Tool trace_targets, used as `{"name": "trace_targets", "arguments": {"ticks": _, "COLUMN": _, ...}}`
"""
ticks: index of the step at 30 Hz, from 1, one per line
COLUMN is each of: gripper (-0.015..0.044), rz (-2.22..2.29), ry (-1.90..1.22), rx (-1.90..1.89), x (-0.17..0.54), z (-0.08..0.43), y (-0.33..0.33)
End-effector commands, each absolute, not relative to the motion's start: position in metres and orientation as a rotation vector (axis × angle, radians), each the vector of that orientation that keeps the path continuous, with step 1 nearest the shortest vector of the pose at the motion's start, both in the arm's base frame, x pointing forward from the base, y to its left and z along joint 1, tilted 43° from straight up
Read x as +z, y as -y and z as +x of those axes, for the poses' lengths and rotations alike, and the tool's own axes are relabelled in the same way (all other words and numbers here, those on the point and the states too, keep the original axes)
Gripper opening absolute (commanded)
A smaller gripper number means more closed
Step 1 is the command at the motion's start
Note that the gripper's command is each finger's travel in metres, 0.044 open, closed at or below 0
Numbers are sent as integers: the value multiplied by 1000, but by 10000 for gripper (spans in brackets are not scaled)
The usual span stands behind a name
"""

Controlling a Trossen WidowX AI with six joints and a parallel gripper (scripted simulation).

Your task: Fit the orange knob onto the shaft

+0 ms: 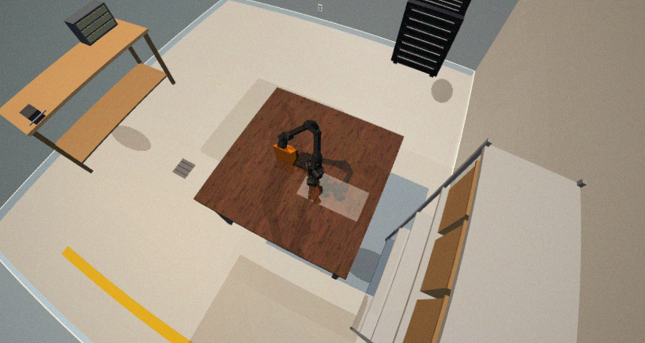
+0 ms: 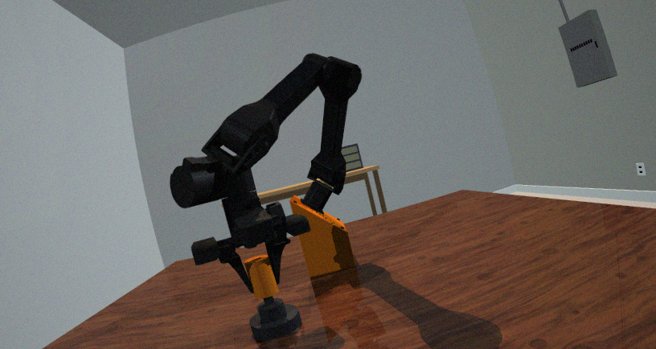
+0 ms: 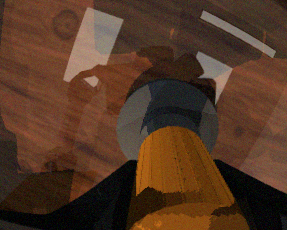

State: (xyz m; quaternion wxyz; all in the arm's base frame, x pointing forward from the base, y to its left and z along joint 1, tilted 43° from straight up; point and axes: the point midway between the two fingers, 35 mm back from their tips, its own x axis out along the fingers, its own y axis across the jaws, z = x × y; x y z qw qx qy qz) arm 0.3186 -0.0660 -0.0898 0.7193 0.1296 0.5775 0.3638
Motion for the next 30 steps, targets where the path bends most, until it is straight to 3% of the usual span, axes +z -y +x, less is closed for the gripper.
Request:
{"name": "trace_targets", "arguments": {"ticks": 1, "gripper": 0, "rz": 281, "ry": -1275, "rx": 807, "x": -90, "z": 317, "y": 66}}
{"name": "trace_targets", "arguments": {"ticks": 30, "gripper": 0, "rz": 113, "ry": -1179, "rx": 933, "x": -89, "z": 321, "y": 67}}
